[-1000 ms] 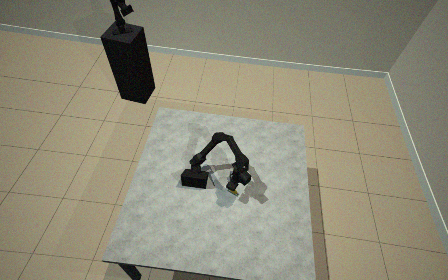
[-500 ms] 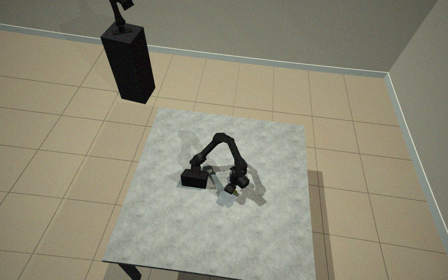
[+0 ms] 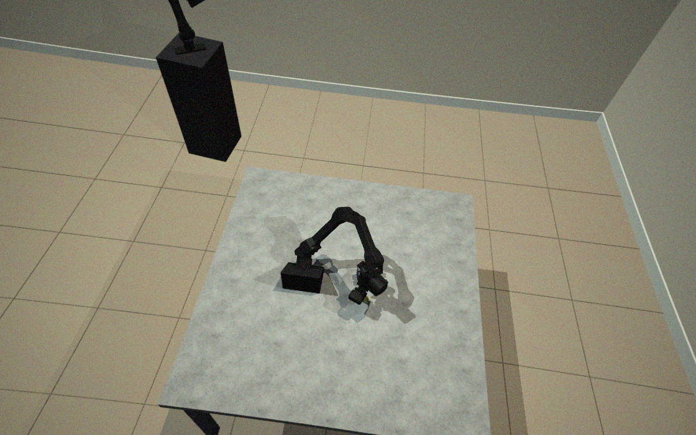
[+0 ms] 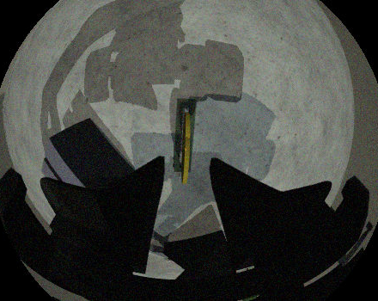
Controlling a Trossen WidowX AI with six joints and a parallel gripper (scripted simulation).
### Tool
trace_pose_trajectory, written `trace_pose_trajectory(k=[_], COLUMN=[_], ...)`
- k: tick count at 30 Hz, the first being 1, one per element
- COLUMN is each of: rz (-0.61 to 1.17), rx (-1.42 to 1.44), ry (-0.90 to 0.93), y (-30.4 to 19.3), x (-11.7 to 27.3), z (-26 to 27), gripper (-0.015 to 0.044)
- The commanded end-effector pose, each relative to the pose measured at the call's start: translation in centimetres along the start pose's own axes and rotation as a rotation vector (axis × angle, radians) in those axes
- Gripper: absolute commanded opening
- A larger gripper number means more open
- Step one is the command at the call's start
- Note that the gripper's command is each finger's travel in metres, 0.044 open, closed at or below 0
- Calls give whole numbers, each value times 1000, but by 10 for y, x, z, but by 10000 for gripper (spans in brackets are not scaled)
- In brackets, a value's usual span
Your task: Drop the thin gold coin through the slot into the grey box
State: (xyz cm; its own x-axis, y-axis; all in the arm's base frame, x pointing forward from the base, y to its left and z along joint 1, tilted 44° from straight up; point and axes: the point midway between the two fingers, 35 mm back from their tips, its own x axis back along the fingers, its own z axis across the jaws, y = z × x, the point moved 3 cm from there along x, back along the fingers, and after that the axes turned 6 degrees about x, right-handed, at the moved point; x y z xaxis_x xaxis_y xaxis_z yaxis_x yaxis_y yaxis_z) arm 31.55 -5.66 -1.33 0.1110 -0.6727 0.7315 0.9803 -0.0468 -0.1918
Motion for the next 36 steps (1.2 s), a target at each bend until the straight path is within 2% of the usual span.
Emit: trace_pose_trajectory(k=[1, 31, 36], rz=[-3, -2, -2], rx=[-7, -6, -6], ry=[4, 7, 7], y=[0, -1, -1], x=[-5, -52, -52], z=[0, 1, 1], gripper=[161, 161, 29])
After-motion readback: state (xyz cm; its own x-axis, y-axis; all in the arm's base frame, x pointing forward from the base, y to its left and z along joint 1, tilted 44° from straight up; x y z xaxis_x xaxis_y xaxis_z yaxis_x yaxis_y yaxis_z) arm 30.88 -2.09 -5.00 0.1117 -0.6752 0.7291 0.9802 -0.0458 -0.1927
